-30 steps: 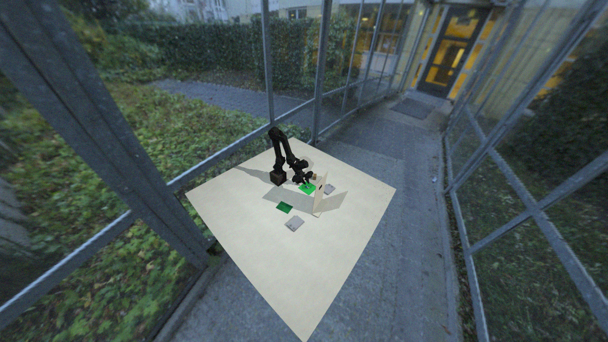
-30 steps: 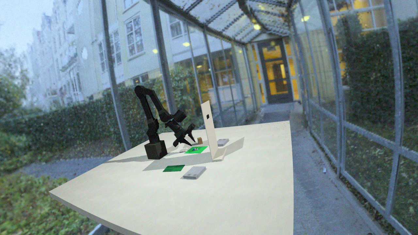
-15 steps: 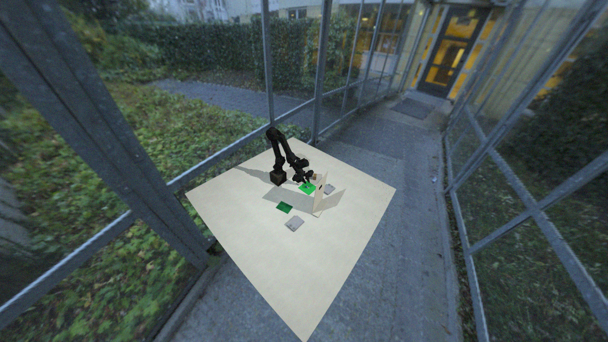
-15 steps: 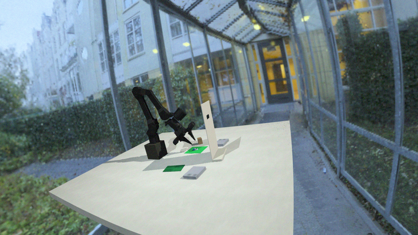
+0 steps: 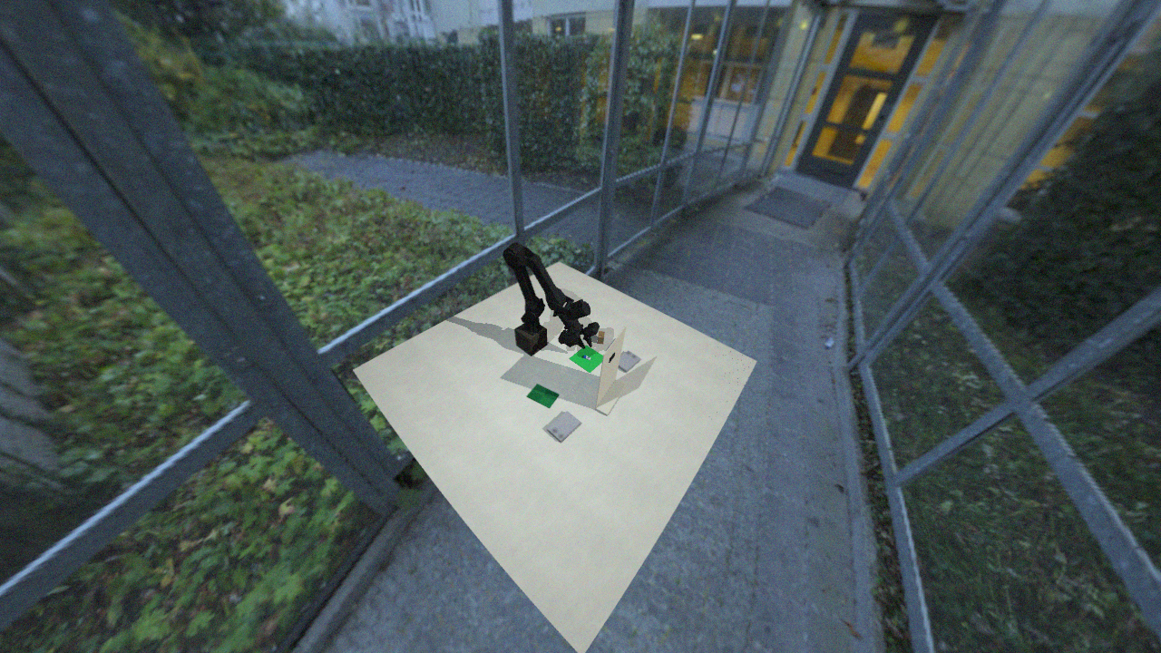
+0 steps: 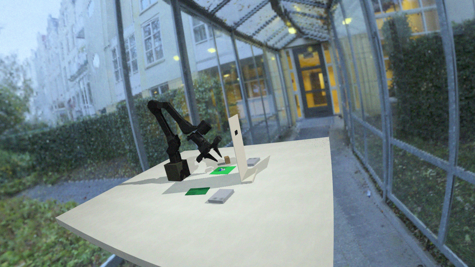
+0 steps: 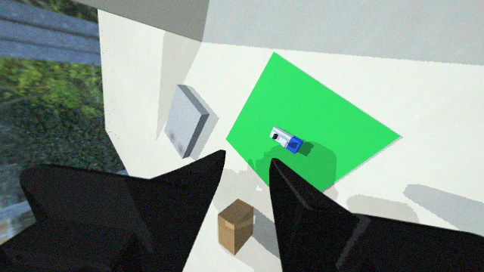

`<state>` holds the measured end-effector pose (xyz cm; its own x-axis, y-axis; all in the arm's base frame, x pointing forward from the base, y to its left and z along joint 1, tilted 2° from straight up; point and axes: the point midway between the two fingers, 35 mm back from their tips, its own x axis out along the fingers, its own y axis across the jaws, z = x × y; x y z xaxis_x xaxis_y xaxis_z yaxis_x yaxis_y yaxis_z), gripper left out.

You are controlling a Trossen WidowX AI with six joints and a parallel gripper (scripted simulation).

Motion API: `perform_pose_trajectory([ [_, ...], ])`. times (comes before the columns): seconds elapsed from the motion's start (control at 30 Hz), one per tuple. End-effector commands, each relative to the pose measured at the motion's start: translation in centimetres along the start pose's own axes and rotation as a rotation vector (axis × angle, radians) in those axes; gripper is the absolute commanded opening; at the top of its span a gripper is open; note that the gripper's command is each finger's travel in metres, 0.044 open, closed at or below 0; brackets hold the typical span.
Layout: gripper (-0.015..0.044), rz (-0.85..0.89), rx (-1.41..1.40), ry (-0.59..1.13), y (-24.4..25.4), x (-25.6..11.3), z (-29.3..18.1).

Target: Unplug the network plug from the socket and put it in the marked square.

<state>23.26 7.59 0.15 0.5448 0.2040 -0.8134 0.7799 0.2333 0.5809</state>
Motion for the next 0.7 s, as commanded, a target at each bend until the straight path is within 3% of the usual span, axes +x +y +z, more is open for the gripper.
perform_pose_trajectory([
  [0.0,0.0156,0.010,-0.005,0.003,0.6,-0.4,0.0],
  [0.67,0.0156,0.010,-0.005,0.003,1.5,-2.0,0.0],
])
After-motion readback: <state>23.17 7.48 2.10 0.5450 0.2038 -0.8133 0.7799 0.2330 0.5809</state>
